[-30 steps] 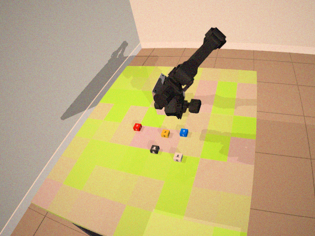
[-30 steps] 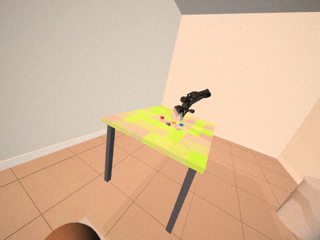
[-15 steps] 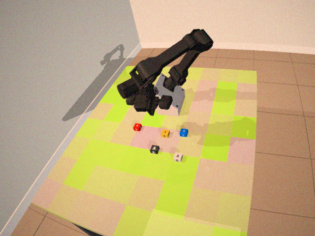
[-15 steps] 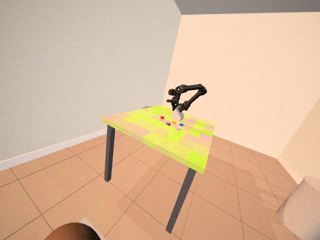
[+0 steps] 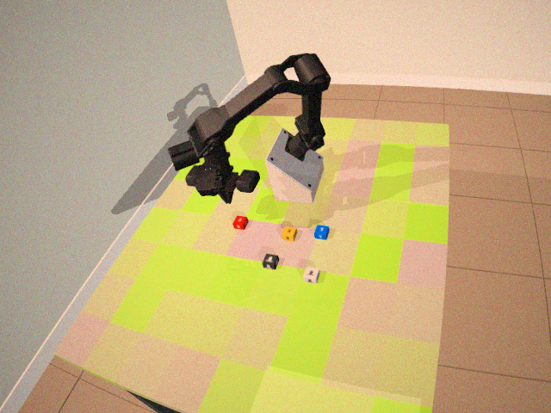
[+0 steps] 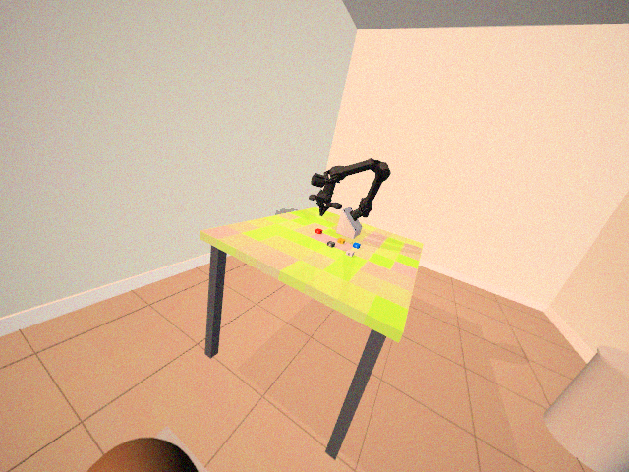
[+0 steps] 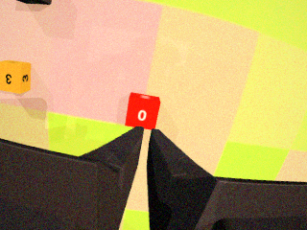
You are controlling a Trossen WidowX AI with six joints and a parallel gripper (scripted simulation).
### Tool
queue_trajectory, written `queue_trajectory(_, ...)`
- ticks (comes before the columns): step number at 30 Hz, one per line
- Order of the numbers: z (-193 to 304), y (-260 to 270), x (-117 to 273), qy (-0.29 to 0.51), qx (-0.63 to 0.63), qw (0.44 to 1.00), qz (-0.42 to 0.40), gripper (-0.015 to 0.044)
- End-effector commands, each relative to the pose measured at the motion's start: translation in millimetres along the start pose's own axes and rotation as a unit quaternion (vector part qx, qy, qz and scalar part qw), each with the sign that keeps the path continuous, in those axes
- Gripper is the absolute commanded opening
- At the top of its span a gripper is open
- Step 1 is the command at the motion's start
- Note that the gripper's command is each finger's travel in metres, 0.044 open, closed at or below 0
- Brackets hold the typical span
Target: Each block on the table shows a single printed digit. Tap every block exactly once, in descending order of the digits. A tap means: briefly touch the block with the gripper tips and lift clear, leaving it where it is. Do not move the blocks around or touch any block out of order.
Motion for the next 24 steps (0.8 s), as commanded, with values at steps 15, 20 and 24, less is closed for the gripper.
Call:
queue_trajectory(15, 10, 7, -71, 0.017, -0.007, 1.000, -0.017, 0.0020)
queue_trajectory(20, 10, 8, -79, 0.017, -0.007, 1.000, -0.018, 0.0020)
queue_trajectory(24, 11, 8, -85, 0.017, -0.007, 1.000, -0.018, 0.0020)
Point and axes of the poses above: the point midway between the two fingers, 35 mm back from their tips, its own x axis back along the fingers, its own y axis across the jaws, z = x × y, the point moved 5 cm from there along x, back along the fingers
